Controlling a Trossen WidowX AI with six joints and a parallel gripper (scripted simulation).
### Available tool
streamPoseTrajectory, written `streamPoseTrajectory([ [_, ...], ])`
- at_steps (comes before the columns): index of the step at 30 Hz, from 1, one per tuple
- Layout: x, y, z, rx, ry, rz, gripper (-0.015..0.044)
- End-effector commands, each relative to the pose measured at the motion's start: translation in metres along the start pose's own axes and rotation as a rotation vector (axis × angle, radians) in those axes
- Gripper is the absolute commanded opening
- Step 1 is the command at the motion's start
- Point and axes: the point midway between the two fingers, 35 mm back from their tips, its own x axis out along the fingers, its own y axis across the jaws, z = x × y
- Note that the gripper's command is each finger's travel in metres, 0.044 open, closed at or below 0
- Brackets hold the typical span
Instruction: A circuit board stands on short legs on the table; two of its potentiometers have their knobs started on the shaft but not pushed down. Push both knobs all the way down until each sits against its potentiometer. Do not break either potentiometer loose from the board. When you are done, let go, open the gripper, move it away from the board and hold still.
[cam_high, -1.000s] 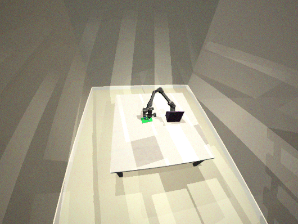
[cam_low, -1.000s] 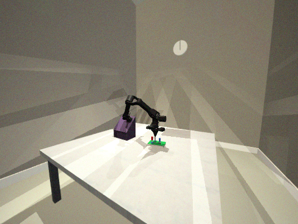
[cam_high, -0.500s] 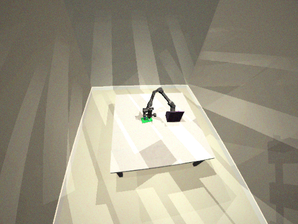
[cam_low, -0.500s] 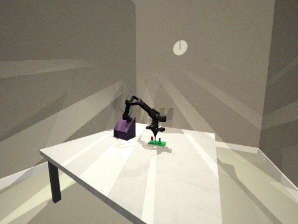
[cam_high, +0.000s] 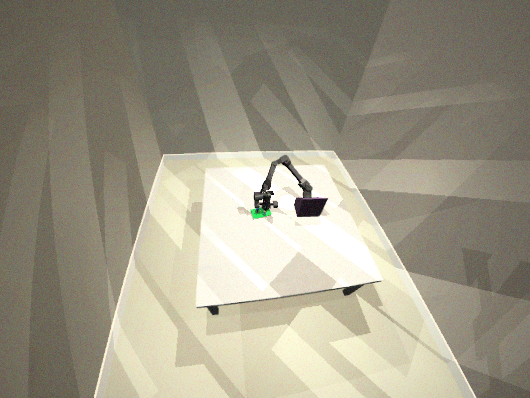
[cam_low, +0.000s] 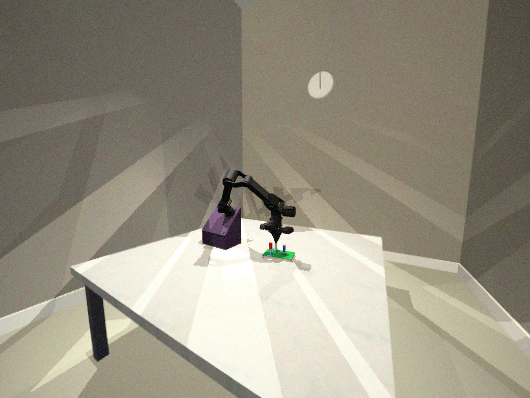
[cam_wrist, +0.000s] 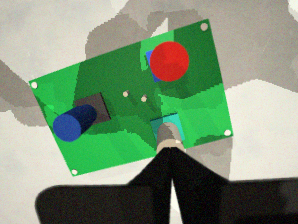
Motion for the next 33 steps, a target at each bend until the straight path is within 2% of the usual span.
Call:
streamPoseTrajectory([
  [1, 0.003, 0.000, 0.002, 0.005, 0.001, -0.004, 0.0000],
  [14, 0.003, 0.000, 0.002, 0.005, 0.001, -0.004, 0.0000],
  [27, -0.015, 0.000, 0.001, 0.005, 0.002, -0.004, 0.0000],
  [33, -0.011, 0.000, 0.002, -0.001, -0.001, -0.003, 0.0157],
])
